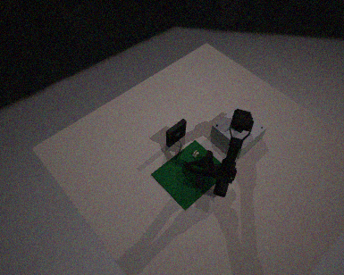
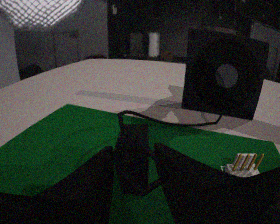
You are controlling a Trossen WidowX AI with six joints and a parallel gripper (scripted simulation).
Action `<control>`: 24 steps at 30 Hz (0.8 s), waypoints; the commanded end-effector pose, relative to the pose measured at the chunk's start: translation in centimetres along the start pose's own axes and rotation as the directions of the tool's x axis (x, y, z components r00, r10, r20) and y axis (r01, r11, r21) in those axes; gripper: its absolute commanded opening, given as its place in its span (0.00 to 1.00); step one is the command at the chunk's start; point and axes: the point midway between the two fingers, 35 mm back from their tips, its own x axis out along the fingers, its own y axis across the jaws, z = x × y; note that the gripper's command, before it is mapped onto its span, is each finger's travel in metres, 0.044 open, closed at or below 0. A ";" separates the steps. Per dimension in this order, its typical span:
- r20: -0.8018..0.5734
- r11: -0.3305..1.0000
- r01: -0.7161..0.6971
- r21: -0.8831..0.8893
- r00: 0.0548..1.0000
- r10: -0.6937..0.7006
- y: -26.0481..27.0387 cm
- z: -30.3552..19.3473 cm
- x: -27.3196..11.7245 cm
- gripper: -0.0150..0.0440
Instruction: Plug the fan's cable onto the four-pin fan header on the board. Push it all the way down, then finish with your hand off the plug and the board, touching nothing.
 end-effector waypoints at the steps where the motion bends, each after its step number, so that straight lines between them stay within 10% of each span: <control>1: 0.000 1.000 0.000 0.000 1.000 0.000 0.0 0.0 0.0 0.49; 24: -0.012 1.000 -0.007 -0.001 1.000 0.007 0.2 -0.1 -0.7 0.49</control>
